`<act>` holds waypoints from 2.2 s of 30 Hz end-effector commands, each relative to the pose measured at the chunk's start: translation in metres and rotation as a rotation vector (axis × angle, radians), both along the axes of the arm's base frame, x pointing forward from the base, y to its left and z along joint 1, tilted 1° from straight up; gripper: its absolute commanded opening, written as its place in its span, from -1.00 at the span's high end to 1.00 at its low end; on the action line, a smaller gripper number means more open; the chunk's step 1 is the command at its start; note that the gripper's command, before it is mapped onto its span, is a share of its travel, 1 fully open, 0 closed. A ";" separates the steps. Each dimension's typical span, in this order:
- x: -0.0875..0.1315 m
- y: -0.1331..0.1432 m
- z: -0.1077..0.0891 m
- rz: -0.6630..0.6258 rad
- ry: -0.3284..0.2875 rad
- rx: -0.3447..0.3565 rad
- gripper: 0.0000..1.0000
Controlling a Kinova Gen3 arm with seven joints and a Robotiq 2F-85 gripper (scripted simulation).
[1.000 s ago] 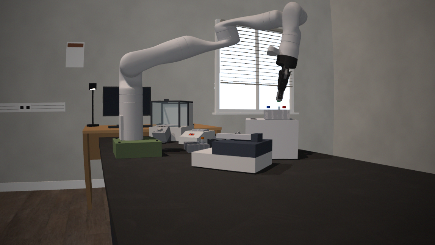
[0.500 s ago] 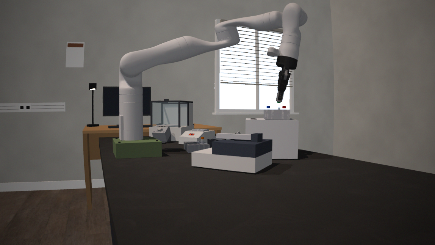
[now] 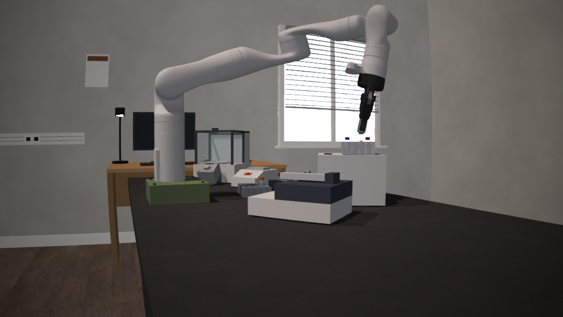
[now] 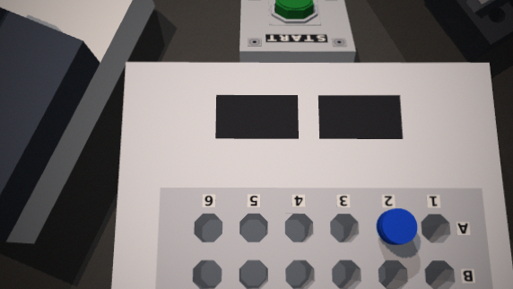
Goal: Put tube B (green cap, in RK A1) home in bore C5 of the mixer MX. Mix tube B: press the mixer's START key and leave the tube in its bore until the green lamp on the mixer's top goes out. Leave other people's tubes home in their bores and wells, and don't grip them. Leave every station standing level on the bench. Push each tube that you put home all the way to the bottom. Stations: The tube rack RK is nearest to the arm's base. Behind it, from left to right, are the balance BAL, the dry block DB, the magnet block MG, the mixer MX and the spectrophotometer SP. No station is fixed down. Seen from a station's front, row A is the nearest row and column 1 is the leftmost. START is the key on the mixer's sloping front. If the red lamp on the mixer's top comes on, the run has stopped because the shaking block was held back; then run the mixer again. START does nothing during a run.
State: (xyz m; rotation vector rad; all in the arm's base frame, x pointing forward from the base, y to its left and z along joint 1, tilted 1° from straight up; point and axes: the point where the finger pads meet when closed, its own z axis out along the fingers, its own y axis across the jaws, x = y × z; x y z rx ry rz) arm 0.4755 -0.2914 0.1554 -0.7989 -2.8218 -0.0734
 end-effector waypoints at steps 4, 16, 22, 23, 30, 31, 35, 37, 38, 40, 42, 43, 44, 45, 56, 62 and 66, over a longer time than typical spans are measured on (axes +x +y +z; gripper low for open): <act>0.000 0.000 0.000 0.000 -0.002 -0.001 0.80; 0.000 0.000 -0.003 0.000 -0.002 -0.001 0.80; 0.000 0.000 -0.005 0.000 -0.002 -0.001 0.80; 0.000 0.000 -0.005 0.000 -0.002 -0.001 0.80; 0.000 0.000 -0.006 0.000 -0.002 -0.001 0.80; 0.000 0.000 -0.006 0.000 -0.002 -0.001 0.80; 0.000 0.000 -0.008 0.000 -0.002 -0.001 0.80; 0.000 0.000 -0.008 0.000 -0.002 -0.001 0.80; 0.000 0.000 -0.008 0.000 -0.002 -0.001 0.80; 0.000 0.000 -0.009 0.000 -0.002 -0.001 0.80; 0.000 0.000 -0.009 0.000 -0.002 -0.001 0.80; 0.000 0.000 -0.009 0.000 -0.002 -0.001 0.80; 0.000 0.000 -0.009 0.000 -0.002 -0.001 0.80; 0.000 0.000 -0.010 0.000 -0.002 -0.001 0.80; 0.000 0.000 -0.013 0.000 -0.002 -0.001 0.80; 0.000 0.000 -0.014 0.000 -0.002 -0.001 0.80; 0.000 0.000 -0.014 0.000 -0.002 -0.001 0.80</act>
